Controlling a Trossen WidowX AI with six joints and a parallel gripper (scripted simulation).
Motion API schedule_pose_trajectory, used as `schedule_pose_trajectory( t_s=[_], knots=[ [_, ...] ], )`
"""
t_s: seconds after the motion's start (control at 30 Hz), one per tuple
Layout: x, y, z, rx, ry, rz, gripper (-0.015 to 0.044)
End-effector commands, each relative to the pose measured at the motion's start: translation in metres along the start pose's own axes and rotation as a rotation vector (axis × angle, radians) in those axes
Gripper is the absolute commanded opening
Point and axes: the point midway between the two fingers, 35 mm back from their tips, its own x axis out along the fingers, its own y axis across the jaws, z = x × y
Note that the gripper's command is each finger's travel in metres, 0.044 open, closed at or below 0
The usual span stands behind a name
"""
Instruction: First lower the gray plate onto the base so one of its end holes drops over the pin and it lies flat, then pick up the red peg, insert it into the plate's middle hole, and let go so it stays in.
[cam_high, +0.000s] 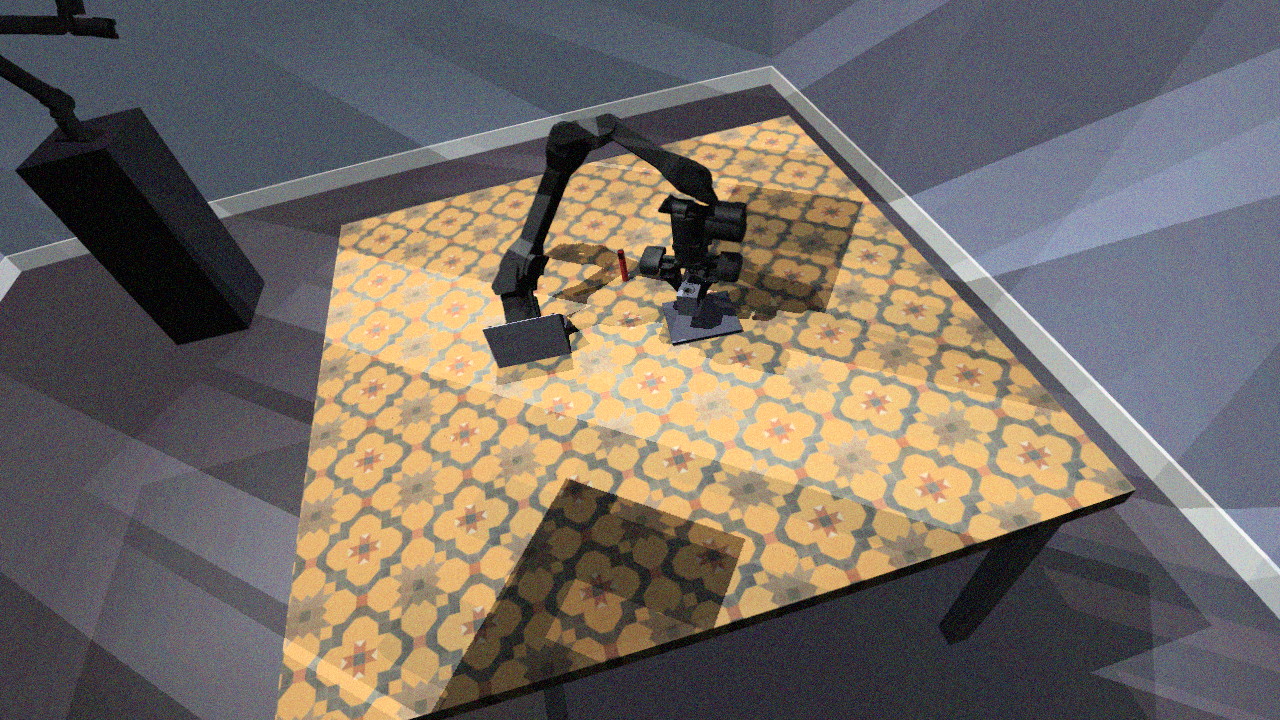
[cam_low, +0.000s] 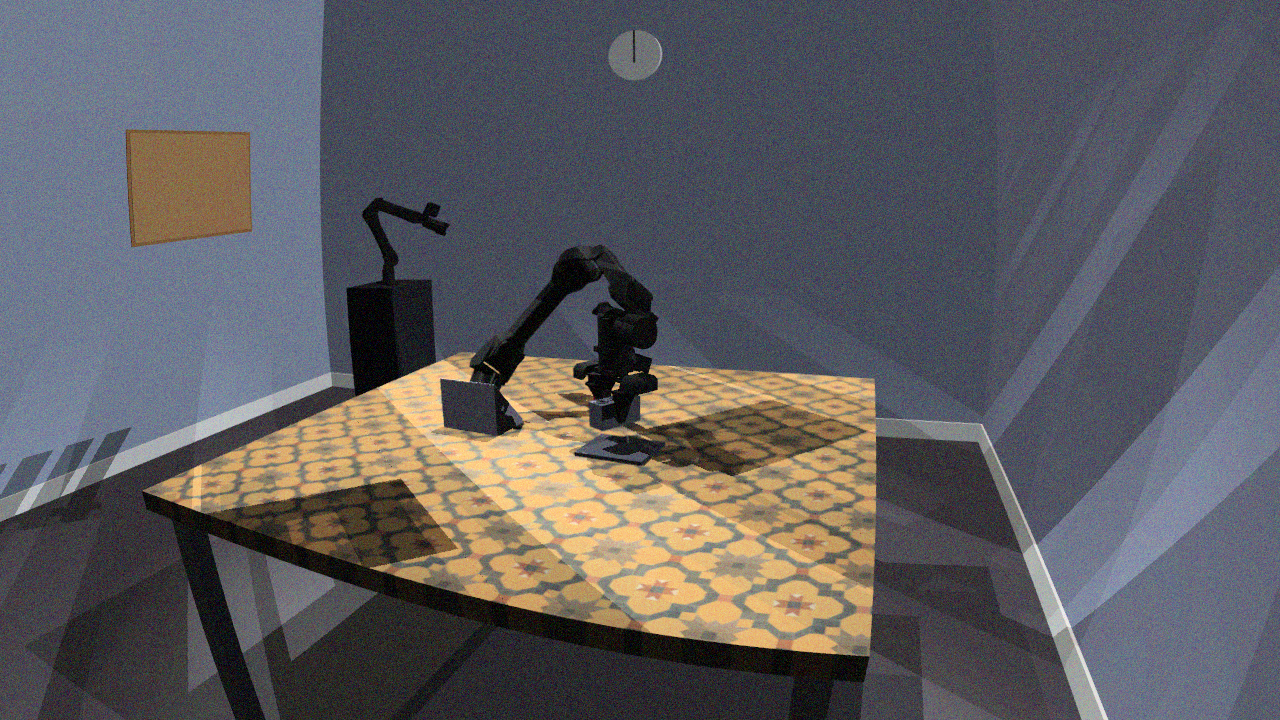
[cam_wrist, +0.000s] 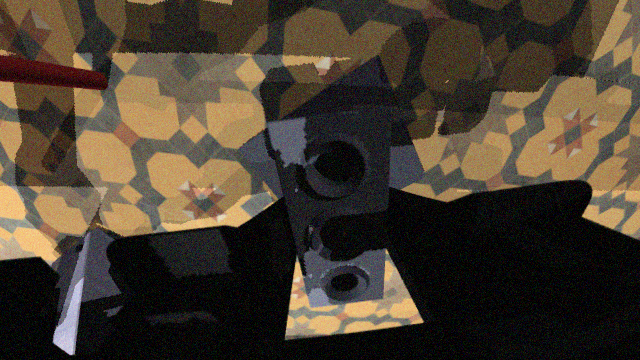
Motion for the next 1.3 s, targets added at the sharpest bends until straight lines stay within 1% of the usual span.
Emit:
schedule_pose_trajectory(
  t_s=[0.0,0.47,1.27],
  knots=[
    [0.000,0.000,-0.001,0.006,0.003,0.001,0.0000],
    [0.001,0.001,-0.002,0.006,0.003,0.001,0.0000],
    [0.035,0.000,-0.002,0.005,0.002,0.001,0.0000]
  ],
)
